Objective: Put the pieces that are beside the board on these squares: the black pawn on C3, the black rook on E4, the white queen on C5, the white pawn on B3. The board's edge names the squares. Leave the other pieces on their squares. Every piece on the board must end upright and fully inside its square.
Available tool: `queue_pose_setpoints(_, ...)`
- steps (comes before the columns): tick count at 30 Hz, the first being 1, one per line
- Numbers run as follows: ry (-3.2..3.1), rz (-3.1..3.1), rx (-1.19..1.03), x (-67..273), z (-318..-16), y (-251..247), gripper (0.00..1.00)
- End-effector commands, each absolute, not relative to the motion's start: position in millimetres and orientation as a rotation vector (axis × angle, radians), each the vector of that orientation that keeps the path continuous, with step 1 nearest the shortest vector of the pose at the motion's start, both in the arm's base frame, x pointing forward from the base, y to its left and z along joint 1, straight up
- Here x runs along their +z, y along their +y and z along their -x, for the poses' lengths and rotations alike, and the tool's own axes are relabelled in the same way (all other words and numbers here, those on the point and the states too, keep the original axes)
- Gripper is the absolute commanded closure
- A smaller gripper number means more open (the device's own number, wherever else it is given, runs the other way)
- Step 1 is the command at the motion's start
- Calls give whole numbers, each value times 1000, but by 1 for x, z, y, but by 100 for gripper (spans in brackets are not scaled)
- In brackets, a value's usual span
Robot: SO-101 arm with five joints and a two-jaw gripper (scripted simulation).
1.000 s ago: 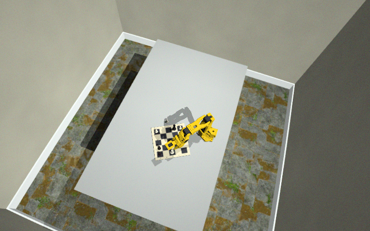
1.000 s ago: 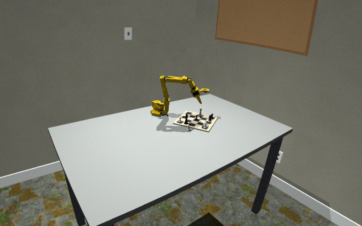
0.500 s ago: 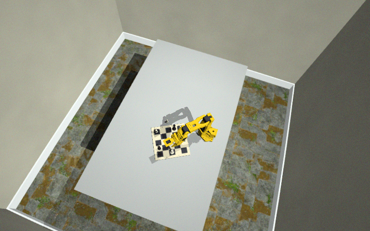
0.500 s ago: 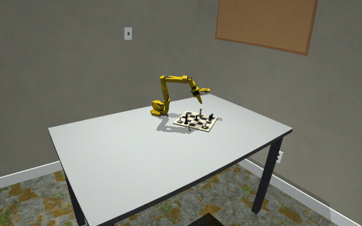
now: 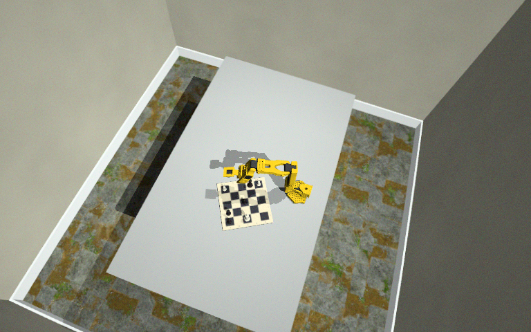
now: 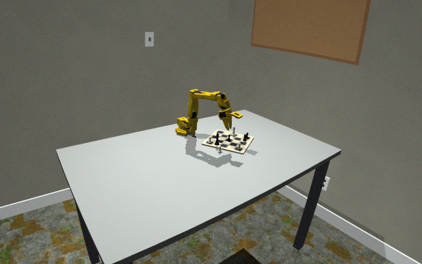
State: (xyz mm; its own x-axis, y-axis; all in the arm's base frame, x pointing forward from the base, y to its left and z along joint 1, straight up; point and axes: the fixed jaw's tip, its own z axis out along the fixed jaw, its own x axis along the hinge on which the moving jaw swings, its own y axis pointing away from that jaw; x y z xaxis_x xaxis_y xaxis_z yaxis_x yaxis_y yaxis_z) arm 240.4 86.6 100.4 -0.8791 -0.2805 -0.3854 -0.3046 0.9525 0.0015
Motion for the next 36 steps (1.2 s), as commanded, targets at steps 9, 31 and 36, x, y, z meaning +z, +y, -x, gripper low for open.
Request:
queue_pose_setpoints(9,2847,68,10,97,-263,20,91)
queue_pose_setpoints(31,2850,51,7,88,-260,17,91)
queue_pose_setpoints(36,2850,51,7,88,-260,17,91)
